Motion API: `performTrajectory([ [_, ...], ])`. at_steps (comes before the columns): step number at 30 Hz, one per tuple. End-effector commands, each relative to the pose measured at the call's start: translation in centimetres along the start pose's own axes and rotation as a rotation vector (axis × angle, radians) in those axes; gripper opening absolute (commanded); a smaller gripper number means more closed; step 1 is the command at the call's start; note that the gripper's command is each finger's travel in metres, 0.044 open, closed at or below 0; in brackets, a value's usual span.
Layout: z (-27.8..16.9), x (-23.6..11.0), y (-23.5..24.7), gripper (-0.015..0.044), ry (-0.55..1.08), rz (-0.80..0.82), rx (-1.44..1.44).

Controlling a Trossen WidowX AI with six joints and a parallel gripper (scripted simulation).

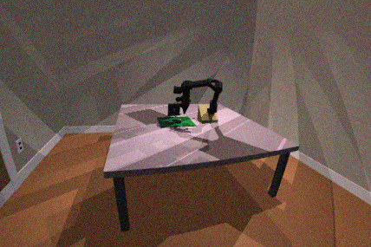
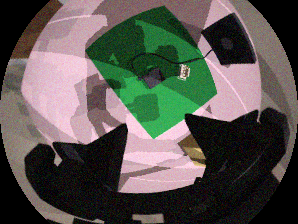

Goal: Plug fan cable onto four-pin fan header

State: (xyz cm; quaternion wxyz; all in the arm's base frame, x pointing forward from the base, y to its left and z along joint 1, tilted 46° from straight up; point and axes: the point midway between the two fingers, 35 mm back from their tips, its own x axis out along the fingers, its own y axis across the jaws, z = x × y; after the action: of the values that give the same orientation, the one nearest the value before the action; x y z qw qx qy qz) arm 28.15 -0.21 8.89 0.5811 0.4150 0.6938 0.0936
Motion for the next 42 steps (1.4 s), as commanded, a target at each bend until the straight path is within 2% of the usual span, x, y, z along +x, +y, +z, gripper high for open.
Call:
performTrajectory([
  [1,0.7,0.4,-0.1,0.0282,-0.008,-0.03,-0.283],
  [4,1.4,0.9,-0.2,0.021,-0.008,-0.063,-0.601],
  [16,4.3,2.6,-0.3,0.021,0.08,-0.198,-1.867],
  [18,4.6,2.8,-0.3,0.021,0.099,-0.211,-2.001],
  [32,4.6,2.8,-0.3,0.021,0.102,-0.213,-2.017],
  [37,4.6,5.7,-0.1,0.021,0.101,-0.212,-2.018],
  [42,4.6,6.1,-0.1,0.021,0.101,-0.212,-2.018],
])
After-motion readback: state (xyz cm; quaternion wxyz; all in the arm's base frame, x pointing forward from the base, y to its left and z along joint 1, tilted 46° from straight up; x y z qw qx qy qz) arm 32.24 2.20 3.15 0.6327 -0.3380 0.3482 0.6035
